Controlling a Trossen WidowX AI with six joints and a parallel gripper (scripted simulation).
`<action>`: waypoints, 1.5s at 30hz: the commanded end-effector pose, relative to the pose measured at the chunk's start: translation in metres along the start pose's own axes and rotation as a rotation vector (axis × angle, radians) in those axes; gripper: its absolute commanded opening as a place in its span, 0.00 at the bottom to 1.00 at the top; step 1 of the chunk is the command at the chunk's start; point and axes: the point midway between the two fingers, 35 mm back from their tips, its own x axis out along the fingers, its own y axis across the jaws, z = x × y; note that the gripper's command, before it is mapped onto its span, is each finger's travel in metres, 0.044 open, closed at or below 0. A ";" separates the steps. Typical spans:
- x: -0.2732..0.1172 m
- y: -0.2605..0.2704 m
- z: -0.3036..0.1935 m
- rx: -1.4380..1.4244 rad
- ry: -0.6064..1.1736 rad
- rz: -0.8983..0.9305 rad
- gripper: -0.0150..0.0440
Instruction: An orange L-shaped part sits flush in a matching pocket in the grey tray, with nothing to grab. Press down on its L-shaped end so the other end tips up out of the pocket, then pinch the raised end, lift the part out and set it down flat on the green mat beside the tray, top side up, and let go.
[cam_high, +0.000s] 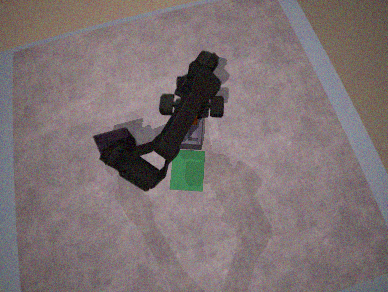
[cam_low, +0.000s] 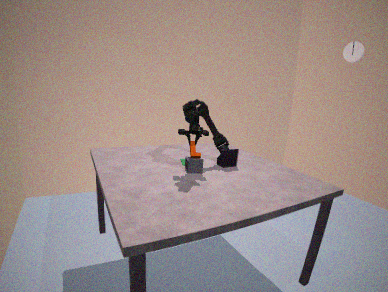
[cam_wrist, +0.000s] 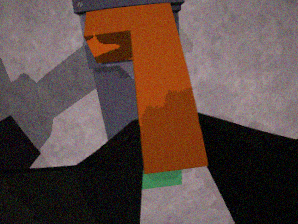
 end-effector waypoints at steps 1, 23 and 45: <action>-0.003 0.000 0.000 0.007 -0.007 0.002 0.25; 0.000 0.007 -0.084 0.005 -0.003 0.003 0.25; 0.001 0.016 -0.166 0.001 -0.036 -0.030 0.25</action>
